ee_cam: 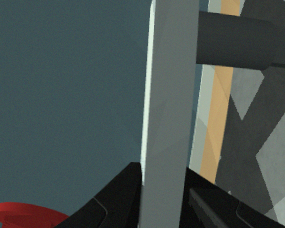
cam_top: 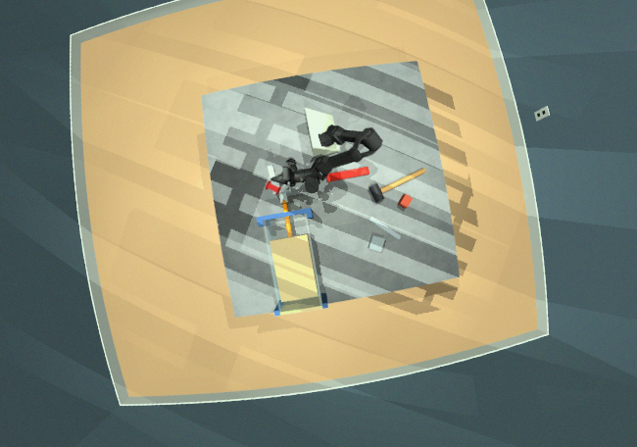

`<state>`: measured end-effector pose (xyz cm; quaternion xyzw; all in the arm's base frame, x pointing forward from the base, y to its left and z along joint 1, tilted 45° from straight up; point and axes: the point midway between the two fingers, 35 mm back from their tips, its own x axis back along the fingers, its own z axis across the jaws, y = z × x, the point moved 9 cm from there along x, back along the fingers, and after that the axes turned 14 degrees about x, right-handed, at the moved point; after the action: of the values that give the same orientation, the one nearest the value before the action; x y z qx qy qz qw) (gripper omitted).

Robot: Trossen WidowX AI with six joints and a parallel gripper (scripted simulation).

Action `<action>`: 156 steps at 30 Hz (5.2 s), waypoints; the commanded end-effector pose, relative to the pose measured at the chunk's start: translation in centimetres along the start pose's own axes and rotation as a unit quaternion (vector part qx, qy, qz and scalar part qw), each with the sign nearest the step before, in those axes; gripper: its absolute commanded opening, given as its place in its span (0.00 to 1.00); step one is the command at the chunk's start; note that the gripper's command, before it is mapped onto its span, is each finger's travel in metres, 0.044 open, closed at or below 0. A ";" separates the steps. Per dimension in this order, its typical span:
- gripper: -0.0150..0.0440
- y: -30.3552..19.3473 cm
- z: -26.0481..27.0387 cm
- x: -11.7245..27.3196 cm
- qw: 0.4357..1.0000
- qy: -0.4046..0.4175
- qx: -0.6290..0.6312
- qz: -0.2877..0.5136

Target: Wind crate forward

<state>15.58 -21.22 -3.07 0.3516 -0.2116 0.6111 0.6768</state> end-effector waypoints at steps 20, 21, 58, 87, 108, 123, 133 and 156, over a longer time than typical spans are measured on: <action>0.25 -5.9 -1.1 1.9 1.000 0.009 -0.007 -0.008; 0.25 -6.0 -1.2 1.9 1.000 0.011 -0.009 -0.010; 0.25 -6.8 -3.8 2.1 1.000 0.011 -0.009 -0.009; 0.25 -6.9 -5.2 2.3 1.000 0.014 -0.009 0.001; 0.66 -6.9 -5.2 2.4 1.000 0.011 -0.008 0.004; 0.66 -6.9 -5.2 2.4 1.000 0.011 -0.008 0.004; 0.66 -6.9 -5.2 2.4 1.000 0.011 -0.008 0.004; 0.66 -6.9 -5.2 2.4 1.000 0.011 -0.008 0.004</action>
<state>21.99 -15.83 -6.36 0.3392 -0.2108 0.6160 0.6790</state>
